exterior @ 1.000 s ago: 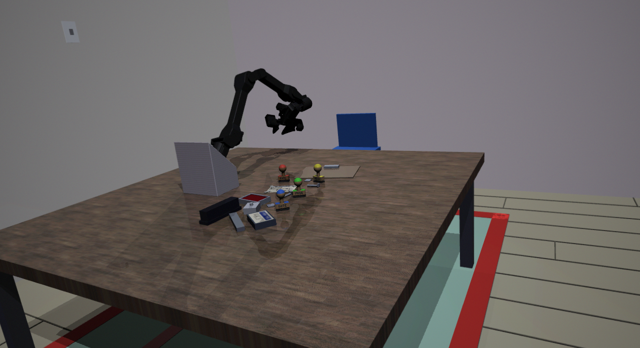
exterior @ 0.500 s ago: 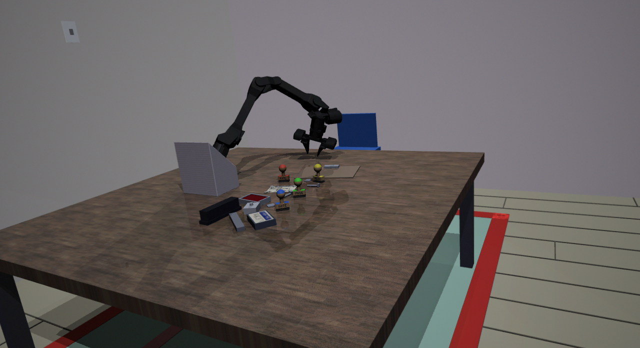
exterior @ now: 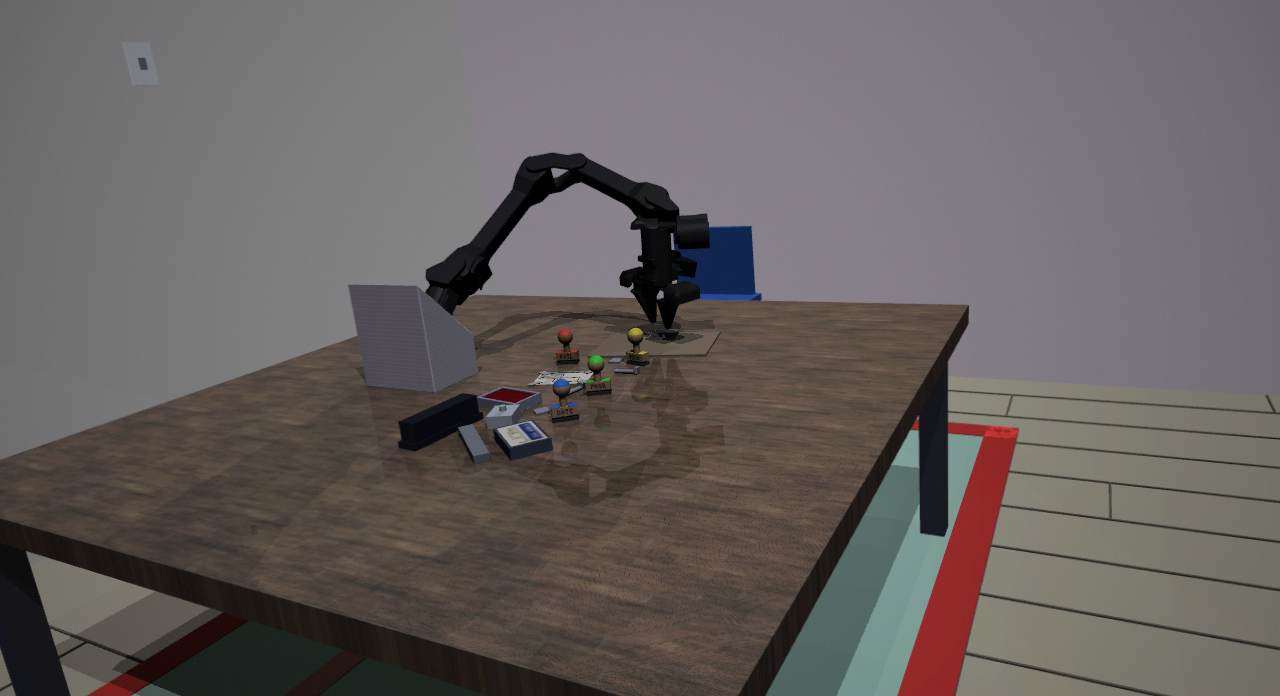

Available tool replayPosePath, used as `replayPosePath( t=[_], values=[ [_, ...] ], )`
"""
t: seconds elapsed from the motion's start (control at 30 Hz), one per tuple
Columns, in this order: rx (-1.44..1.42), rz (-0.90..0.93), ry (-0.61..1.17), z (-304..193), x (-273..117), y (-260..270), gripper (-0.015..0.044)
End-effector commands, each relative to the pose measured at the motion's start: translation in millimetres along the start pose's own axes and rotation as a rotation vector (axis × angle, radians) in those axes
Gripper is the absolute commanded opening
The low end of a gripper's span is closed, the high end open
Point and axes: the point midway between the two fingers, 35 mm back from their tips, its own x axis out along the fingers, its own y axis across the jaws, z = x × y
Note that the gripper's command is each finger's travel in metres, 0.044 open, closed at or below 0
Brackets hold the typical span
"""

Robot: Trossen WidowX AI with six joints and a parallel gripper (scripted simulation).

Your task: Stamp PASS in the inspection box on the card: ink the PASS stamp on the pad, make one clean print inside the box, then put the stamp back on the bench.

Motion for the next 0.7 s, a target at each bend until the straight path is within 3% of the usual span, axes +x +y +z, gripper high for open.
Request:
replayPosePath(
  t=[0.0,0.3,0.57,0.67],
  values=[
    [0.233,-0.068,0.028,-46,-19,-52,0.0219],
    [0.688,-0.152,0.039,-151,-61,-127,0.0219],
    [1.097,-0.143,-0.008,-261,-93,-157,0.0219],
    [1.134,-0.14,-0.015,-265,-95,-159,0.0219]
  ],
)
